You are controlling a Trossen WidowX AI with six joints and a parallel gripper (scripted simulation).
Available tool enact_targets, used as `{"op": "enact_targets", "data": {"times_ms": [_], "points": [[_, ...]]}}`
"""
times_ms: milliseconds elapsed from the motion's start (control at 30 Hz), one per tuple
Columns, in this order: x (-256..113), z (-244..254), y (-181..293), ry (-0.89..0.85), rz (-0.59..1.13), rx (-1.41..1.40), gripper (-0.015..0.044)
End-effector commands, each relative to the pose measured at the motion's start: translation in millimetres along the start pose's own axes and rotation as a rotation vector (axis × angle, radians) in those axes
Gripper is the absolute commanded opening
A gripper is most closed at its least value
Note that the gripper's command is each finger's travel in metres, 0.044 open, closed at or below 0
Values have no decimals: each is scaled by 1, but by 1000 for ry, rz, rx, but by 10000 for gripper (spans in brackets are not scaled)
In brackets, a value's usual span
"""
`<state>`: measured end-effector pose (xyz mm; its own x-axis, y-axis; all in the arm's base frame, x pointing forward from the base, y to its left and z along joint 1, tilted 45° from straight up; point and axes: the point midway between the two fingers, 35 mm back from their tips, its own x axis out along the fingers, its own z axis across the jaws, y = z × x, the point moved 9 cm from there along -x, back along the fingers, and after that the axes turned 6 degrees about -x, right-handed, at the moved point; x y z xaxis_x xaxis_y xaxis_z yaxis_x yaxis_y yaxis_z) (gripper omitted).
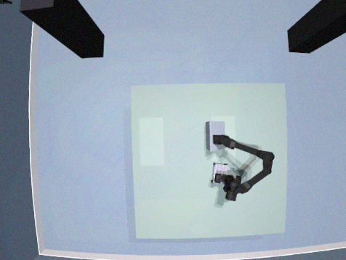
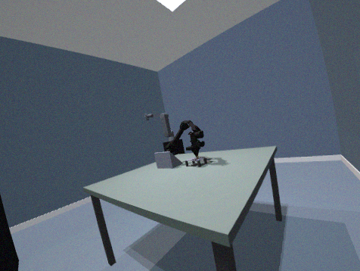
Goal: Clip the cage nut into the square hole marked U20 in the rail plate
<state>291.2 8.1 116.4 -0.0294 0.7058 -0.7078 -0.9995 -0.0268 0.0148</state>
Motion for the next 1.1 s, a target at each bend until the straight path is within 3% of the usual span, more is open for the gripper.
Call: {"op": "enact_targets", "data": {"times_ms": [0,1067], "points": [[0,-1,0,-4,-2,-4,29],[2,5,-1,51,4,-3,29]]}}
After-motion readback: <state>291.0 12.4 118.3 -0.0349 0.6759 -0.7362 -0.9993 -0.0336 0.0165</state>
